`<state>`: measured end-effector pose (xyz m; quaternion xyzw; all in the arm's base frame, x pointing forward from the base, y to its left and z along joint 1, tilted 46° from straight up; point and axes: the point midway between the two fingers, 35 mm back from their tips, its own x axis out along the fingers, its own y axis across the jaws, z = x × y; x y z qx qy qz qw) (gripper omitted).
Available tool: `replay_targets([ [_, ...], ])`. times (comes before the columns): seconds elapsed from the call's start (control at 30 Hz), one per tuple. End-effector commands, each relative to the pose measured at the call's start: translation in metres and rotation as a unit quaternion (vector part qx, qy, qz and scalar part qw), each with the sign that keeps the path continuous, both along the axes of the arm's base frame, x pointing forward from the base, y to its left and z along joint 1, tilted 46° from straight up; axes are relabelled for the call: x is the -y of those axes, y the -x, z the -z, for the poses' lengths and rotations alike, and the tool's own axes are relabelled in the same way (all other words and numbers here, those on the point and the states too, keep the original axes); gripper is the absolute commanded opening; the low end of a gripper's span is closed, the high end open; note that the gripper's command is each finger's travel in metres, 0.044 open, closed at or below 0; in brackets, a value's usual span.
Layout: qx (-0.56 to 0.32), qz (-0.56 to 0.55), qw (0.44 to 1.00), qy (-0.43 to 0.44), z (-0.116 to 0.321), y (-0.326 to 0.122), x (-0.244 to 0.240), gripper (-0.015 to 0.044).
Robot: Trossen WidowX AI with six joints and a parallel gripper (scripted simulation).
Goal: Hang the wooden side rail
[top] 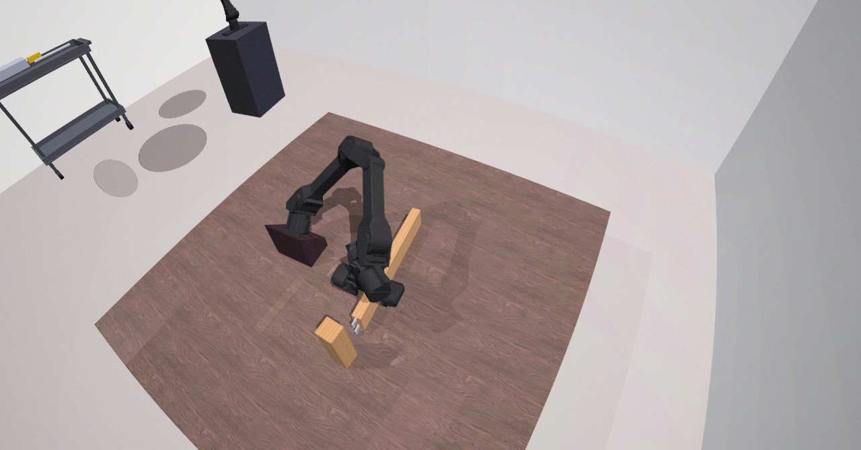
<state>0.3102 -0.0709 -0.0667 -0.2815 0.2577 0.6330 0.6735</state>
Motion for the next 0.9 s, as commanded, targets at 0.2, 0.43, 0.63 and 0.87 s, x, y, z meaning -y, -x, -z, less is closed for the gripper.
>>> replay_targets([
  [0.2, -0.003, 0.002, 1.000, -0.004, 0.0098, 0.0017, -0.0123, 0.0440],
  [0.43, -0.003, 0.002, 1.000, -0.004, 0.0099, 0.0017, -0.0125, 0.0282],
  [0.63, -0.003, 0.002, 1.000, -0.004, 0.0099, 0.0017, -0.0125, 0.0125],
  [0.87, -0.003, 0.002, 1.000, -0.004, 0.0099, 0.0017, -0.0125, 0.0059],
])
